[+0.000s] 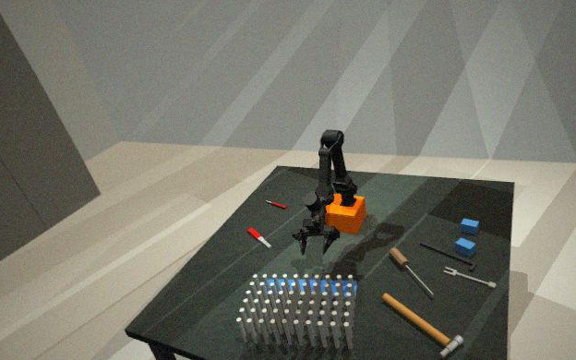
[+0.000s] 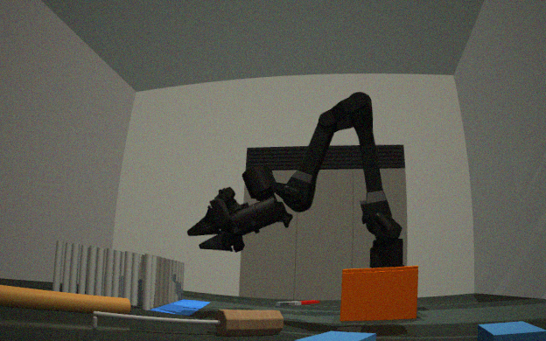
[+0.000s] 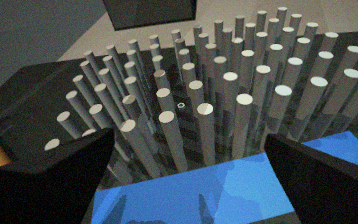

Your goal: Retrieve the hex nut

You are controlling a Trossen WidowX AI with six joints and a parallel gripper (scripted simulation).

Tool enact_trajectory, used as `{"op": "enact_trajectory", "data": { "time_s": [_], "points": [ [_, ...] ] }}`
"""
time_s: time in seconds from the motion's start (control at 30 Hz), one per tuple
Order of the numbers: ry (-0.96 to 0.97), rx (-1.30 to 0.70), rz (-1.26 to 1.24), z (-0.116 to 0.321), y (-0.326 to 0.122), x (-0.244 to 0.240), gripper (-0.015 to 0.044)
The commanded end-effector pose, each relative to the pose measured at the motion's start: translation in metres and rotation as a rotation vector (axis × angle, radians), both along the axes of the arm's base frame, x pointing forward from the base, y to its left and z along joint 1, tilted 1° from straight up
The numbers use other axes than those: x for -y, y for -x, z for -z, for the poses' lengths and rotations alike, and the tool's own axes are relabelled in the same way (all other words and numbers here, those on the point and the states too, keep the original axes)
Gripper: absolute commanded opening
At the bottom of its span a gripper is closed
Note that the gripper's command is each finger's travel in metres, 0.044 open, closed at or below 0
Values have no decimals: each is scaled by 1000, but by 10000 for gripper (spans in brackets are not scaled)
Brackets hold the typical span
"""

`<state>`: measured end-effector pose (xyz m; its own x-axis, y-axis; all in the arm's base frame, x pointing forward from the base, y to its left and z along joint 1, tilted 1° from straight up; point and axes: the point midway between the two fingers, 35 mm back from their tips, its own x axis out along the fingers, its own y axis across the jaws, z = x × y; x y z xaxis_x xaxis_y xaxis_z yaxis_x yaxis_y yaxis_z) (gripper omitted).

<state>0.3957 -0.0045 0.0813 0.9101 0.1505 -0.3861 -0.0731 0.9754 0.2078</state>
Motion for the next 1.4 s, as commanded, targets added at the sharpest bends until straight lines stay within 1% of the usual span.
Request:
{"op": "enact_trajectory", "data": {
  "time_s": [0.0, 1.1, 1.17, 1.27, 1.37],
  "points": [
    [-23, 59, 9, 5, 13, 10, 440],
    [-23, 59, 9, 5, 13, 10, 440],
    [-23, 35, -13, 7, 11, -1, 440],
    [-14, -66, -107, 15, 8, -48, 440],
    [16, -171, -208, 20, 15, -98, 440]
  ]
}}
